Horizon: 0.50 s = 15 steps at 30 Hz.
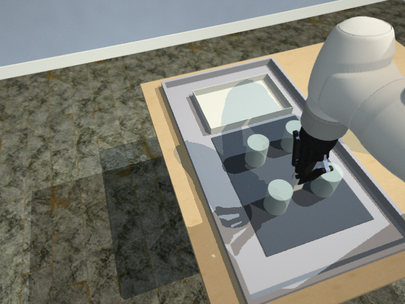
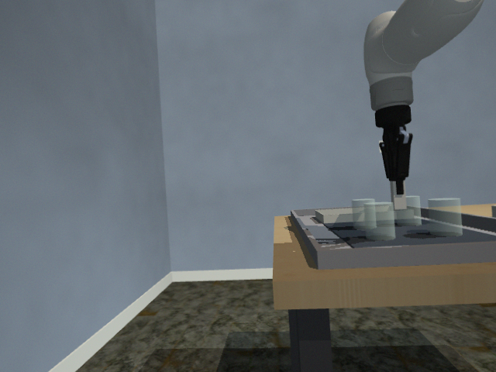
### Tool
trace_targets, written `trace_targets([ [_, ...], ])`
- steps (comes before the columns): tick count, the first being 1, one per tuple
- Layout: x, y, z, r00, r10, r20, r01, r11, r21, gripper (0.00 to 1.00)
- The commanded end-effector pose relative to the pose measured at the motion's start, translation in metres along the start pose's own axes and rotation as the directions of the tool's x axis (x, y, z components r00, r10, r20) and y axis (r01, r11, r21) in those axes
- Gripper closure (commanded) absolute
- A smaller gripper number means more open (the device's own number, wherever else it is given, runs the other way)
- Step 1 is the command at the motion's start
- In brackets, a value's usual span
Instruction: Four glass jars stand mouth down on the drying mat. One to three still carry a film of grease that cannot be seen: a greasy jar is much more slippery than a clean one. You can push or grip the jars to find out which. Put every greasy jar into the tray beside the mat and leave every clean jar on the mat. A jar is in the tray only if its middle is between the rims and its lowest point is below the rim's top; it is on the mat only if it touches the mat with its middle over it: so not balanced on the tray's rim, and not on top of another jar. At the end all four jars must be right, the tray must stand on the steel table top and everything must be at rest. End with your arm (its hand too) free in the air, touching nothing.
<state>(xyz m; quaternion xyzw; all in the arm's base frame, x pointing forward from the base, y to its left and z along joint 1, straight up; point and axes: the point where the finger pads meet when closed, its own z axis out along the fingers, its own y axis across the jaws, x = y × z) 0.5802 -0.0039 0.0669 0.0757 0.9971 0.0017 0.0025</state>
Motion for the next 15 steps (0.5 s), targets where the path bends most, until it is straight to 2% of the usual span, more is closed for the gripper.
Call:
trace_targets([
  [1,-0.0003,0.0,-0.0001,1.0,0.0,0.0,0.0,1.0,0.0,1.0],
  [15,-0.0019,0.0,-0.0001,1.0,0.0,0.0,0.0,1.0,0.0,1.0],
])
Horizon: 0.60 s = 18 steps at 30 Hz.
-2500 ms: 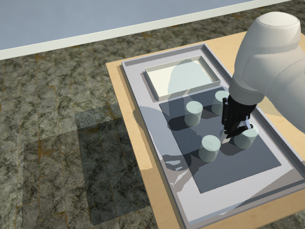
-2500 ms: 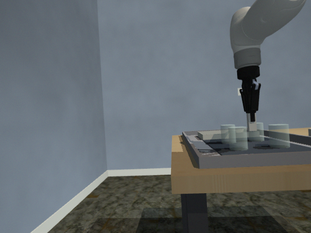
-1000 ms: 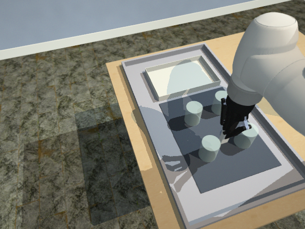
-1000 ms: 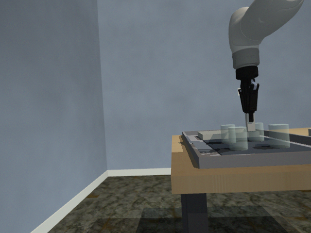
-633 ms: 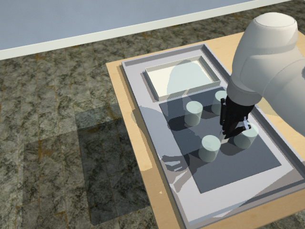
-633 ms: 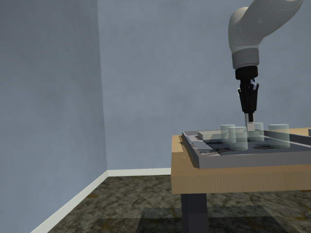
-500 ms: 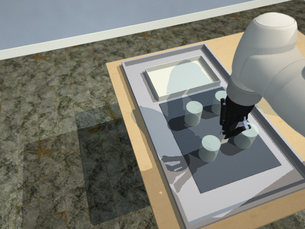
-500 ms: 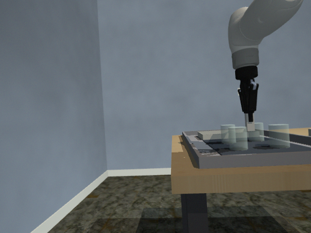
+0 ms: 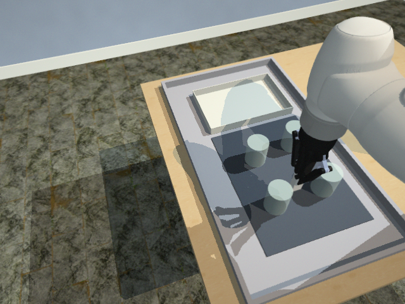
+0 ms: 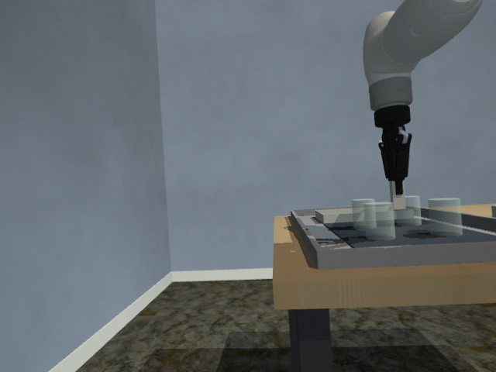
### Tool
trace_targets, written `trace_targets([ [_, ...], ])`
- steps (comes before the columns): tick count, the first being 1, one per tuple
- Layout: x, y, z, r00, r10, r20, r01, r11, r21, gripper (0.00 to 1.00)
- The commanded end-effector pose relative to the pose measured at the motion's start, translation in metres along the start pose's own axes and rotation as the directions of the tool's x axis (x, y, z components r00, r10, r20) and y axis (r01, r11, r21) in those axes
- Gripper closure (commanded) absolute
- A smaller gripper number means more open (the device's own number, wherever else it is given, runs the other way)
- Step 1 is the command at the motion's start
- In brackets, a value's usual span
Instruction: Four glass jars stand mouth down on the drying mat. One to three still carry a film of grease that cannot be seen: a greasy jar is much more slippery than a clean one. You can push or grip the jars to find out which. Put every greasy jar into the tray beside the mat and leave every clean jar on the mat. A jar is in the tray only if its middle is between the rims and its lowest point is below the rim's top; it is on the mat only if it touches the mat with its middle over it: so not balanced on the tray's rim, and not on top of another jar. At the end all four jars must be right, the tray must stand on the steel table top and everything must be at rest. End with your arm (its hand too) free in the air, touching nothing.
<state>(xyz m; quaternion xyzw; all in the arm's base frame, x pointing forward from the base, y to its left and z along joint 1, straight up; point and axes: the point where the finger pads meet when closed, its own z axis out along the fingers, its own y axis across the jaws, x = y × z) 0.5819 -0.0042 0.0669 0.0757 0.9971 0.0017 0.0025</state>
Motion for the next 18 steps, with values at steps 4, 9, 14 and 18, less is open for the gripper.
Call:
trace_targets([
  [4,-0.0007,0.0,-0.0001,1.0,0.0,0.0,0.0,1.0,0.0,1.0],
  [9,-0.0014,0.0,-0.0006,1.0,0.0,0.0,0.0,1.0,0.0,1.0],
  [14,-0.0018,0.0,-0.001,1.0,0.0,0.0,0.0,1.0,0.0,1.0],
  [18,-0.0023,0.0,-0.0014,1.0,0.0,0.0,0.0,1.0,0.0,1.0],
])
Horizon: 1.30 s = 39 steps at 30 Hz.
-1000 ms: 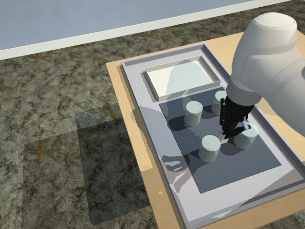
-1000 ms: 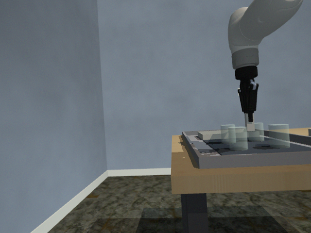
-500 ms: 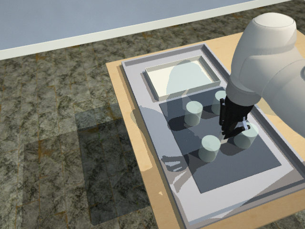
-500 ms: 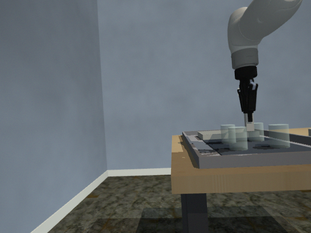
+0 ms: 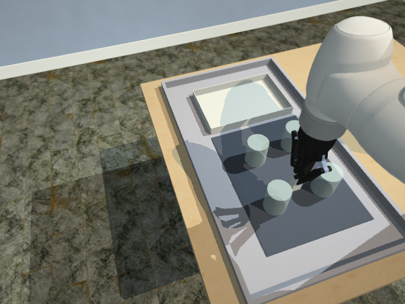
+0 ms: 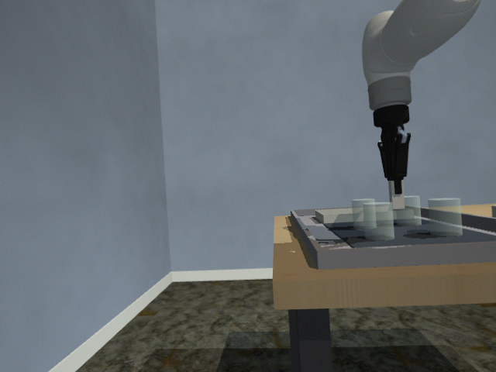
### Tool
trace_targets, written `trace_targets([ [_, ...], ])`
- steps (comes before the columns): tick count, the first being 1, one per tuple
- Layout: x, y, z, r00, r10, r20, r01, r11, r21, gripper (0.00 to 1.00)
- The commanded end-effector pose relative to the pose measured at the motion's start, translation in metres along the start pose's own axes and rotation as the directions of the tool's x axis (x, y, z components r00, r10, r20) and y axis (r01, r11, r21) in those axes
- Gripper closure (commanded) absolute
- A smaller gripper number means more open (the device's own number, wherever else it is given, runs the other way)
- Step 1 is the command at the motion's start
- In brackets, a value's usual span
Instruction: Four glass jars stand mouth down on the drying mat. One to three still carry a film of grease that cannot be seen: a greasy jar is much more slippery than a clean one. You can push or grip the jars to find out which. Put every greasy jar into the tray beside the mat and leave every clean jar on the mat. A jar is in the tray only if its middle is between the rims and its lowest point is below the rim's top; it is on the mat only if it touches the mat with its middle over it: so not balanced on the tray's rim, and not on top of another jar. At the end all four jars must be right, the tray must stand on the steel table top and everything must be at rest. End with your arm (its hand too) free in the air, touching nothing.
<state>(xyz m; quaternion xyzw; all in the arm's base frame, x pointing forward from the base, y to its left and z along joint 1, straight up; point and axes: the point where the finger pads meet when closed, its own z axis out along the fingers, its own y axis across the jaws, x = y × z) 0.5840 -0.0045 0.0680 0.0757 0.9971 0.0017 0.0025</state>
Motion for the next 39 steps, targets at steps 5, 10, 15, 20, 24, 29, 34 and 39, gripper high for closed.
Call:
trace_targets([
  [5,-0.0009,0.0,-0.0008,1.0,0.0,0.0,0.0,1.0,0.0,1.0],
  [10,-0.0015,0.0,-0.0013,1.0,0.0,0.0,0.0,1.0,0.0,1.0],
  [15,-0.0019,0.0,-0.0017,1.0,0.0,0.0,0.0,1.0,0.0,1.0],
  [20,-0.0026,0.0,-0.0022,1.0,0.0,0.0,0.0,1.0,0.0,1.0],
  [24,-0.0031,0.0,-0.0026,1.0,0.0,0.0,0.0,1.0,0.0,1.0],
  [29,-0.0037,0.0,-0.003,1.0,0.0,0.0,0.0,1.0,0.0,1.0],
  [34,-0.0042,0.0,-0.0035,1.0,0.0,0.0,0.0,1.0,0.0,1.0],
  [39,-0.0049,0.0,-0.004,1.0,0.0,0.0,0.0,1.0,0.0,1.0],
])
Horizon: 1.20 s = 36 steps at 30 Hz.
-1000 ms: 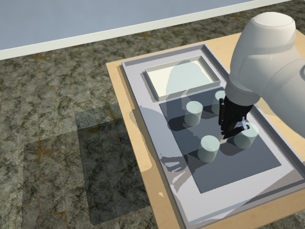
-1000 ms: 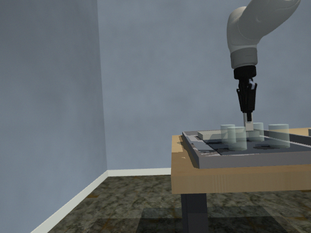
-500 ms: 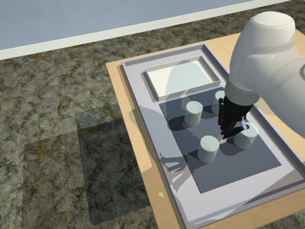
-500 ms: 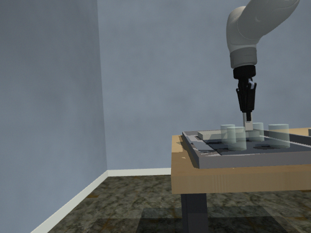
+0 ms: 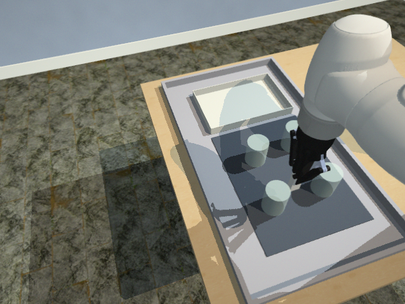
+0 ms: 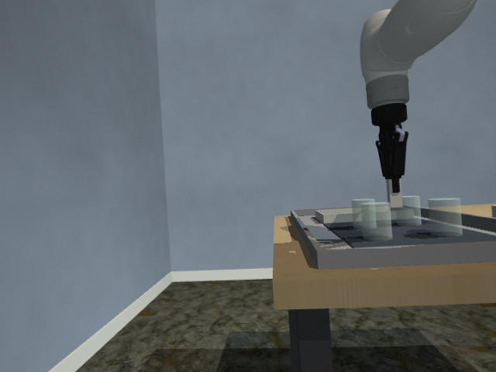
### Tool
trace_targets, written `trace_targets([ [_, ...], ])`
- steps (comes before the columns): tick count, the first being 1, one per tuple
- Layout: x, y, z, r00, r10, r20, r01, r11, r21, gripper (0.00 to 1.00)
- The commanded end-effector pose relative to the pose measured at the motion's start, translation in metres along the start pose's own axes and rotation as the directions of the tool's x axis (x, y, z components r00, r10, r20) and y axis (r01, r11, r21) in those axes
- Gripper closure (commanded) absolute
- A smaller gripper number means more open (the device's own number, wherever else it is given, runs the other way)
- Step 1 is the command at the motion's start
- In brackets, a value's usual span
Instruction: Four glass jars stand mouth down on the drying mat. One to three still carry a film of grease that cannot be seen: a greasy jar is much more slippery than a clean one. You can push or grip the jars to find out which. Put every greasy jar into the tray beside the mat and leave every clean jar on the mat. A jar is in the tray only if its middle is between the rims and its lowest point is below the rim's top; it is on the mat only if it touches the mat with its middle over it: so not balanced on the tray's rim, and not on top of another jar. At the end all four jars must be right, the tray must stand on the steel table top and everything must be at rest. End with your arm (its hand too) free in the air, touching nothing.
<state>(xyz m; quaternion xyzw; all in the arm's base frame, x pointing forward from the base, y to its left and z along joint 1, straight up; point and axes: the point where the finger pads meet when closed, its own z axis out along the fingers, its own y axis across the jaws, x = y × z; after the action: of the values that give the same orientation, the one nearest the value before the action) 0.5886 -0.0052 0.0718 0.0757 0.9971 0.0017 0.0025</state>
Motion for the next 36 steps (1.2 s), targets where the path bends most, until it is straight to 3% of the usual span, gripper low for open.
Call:
trace_targets([
  [1,-0.0003,0.0,-0.0004,1.0,0.0,0.0,0.0,1.0,0.0,1.0],
  [36,0.0034,0.0,-0.0012,1.0,0.0,0.0,0.0,1.0,0.0,1.0],
])
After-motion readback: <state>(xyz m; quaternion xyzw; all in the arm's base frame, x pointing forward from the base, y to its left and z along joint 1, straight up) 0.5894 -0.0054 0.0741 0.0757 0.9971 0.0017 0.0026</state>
